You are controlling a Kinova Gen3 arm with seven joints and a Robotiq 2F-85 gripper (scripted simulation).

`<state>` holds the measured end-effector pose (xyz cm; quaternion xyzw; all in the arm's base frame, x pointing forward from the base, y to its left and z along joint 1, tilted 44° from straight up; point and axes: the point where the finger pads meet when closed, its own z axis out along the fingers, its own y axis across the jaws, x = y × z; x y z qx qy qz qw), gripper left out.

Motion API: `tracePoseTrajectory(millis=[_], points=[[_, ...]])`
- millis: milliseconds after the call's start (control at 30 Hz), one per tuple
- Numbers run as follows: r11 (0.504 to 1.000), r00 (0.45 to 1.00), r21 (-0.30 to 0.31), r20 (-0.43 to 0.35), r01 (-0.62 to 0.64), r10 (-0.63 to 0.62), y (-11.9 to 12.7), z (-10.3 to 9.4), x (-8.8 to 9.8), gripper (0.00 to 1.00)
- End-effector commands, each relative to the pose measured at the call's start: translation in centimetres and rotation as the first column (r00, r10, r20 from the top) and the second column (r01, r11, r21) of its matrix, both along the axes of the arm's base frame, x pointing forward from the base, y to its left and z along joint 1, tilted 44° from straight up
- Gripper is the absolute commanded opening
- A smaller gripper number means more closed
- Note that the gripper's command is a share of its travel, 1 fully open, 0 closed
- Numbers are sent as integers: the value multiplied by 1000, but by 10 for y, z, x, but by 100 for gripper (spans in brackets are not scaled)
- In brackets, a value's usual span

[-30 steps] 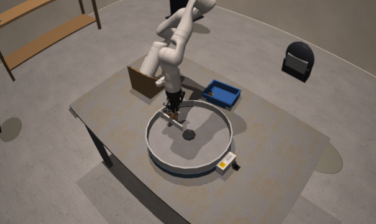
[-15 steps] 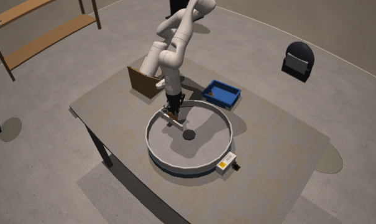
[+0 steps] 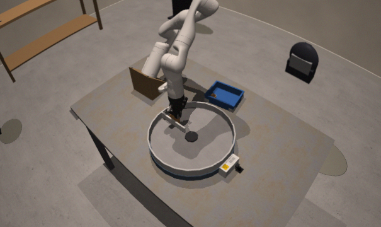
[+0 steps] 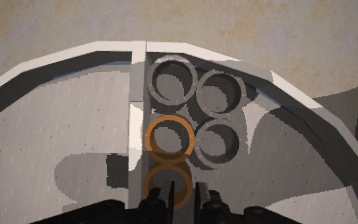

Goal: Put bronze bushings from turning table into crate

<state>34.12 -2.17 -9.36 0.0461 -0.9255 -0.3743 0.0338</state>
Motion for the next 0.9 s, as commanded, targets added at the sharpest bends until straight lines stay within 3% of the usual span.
tracePoseTrajectory(millis=[0, 867], points=[[1000, 1000, 1, -4, 0, 0, 1, -1, -2, 14], [1000, 1000, 1, -4, 0, 0, 5, -7, -2, 14]])
